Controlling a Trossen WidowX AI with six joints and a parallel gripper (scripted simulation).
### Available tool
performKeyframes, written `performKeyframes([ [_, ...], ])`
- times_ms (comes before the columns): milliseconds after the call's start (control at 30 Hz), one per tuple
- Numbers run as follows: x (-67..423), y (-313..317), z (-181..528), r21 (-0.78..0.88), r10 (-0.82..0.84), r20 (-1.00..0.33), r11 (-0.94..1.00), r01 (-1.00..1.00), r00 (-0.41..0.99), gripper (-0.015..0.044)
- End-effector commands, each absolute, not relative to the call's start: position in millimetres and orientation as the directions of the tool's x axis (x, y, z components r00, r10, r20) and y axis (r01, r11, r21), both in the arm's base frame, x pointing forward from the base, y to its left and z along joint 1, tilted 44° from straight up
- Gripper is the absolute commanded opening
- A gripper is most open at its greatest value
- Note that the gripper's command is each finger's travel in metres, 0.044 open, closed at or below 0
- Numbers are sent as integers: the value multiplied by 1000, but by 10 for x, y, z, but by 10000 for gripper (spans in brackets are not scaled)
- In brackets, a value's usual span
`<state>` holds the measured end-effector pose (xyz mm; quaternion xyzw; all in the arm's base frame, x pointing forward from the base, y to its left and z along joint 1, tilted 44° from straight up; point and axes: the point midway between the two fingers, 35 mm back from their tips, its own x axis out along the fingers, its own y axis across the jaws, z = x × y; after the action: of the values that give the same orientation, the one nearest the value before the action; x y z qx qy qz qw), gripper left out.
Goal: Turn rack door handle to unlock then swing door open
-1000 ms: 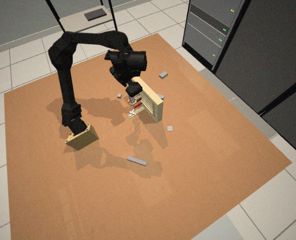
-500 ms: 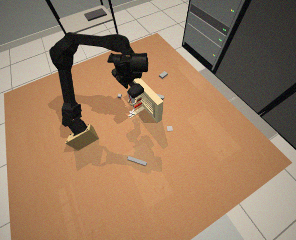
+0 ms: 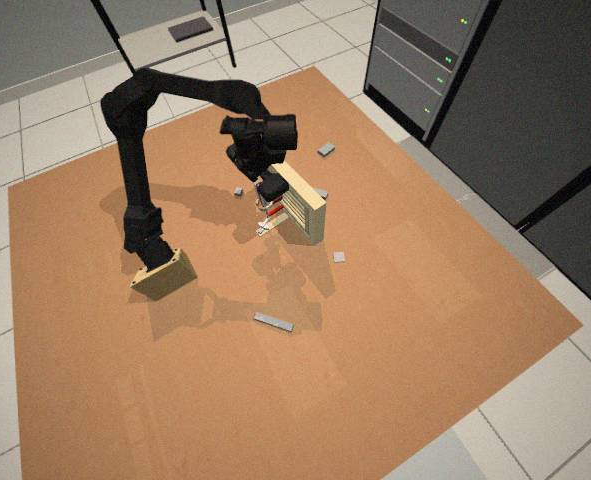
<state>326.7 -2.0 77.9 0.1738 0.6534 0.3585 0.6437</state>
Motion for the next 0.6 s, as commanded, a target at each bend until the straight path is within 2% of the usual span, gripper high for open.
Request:
performKeyframes([
  [0, 3233, 32, 720, 693, 685, -718, 685, -226, -124, 298],
  [400, 3200, 151, 604, 686, 675, -725, 691, -228, -136, 298],
  [567, 3200, 151, 604, 686, 675, -725, 691, -228, -136, 167],
])
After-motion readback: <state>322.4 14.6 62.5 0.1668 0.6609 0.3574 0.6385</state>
